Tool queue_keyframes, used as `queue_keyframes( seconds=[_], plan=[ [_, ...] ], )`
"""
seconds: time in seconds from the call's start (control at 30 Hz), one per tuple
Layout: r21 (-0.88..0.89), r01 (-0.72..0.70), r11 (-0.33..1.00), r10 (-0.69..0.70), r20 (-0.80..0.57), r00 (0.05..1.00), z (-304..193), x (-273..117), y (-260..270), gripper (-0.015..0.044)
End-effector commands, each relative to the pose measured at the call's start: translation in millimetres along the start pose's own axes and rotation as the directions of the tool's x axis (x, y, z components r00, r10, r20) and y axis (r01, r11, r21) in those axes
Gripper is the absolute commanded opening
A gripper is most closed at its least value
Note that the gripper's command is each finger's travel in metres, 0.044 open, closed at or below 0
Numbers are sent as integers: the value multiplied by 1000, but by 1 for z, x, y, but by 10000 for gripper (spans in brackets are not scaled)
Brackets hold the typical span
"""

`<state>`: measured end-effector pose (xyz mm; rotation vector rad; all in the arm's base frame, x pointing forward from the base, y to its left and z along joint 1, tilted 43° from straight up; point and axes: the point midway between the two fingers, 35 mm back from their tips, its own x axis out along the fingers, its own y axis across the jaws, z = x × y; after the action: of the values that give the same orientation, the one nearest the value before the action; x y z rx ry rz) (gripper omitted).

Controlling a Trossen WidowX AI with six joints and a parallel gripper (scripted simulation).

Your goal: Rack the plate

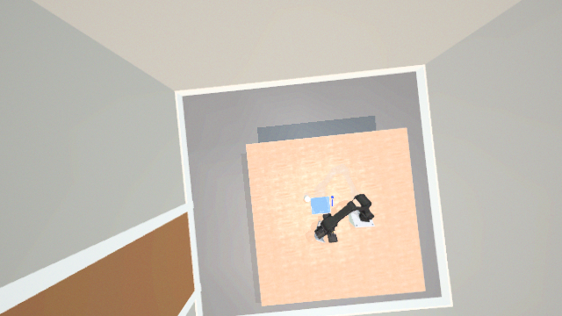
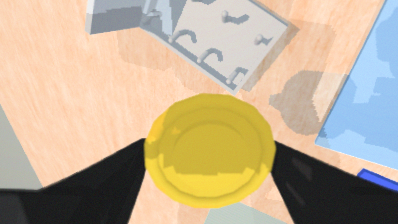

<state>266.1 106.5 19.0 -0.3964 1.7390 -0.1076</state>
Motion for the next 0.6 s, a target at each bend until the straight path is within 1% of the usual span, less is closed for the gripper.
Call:
queue_keyframes(
  seconds=[0.0, 0.27, 0.57],
  plan=[
    [-80, -80, 994, 80, -3, 997, 1, 8, -1, 0],
    [-229, -214, 949, 221, 4, 975, 3, 22, -4, 0],
    [-398, -325, 858, 370, 39, 928, 6, 36, -9, 0]
  ],
)
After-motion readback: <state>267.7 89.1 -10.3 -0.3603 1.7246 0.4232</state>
